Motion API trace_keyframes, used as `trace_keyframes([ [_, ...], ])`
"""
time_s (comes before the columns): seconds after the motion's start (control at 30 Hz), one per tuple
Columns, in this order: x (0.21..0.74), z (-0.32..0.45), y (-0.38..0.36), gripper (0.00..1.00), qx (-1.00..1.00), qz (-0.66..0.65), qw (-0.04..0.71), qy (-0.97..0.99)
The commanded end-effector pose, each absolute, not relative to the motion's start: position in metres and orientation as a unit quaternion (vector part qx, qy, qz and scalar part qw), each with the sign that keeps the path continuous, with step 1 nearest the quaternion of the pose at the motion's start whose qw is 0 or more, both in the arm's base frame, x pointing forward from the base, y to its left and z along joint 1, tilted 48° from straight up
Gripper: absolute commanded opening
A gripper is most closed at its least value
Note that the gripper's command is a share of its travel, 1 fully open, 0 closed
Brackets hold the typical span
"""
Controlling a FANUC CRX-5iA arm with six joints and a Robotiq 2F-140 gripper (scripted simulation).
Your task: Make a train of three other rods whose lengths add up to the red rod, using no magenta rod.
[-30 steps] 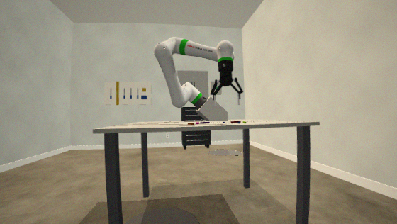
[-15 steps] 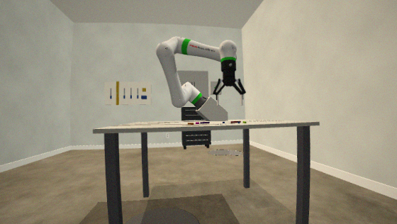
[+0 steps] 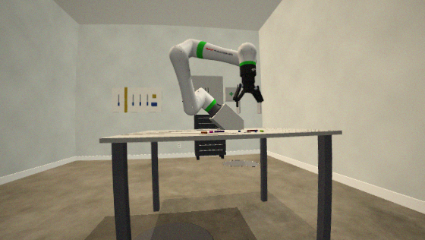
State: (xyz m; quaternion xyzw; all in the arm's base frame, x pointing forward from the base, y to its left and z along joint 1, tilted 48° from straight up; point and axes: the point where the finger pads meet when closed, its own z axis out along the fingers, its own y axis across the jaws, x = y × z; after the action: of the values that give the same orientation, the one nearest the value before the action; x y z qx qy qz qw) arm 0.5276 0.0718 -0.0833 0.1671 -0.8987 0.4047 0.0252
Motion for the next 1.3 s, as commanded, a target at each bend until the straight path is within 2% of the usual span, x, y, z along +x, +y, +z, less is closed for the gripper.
trace_keyframes([
  [0.0,0.533,-0.089,0.075,1.0,0.24,0.399,0.064,-0.883],
  [0.87,0.554,-0.114,0.087,1.0,0.526,0.354,0.196,-0.748],
  [1.13,0.556,-0.116,0.088,1.0,0.543,0.349,0.203,-0.736],
  [1.17,0.556,-0.116,0.088,0.15,0.543,0.349,0.203,-0.736],
  [1.27,0.556,-0.116,0.088,0.15,0.543,0.349,0.203,-0.736],
])
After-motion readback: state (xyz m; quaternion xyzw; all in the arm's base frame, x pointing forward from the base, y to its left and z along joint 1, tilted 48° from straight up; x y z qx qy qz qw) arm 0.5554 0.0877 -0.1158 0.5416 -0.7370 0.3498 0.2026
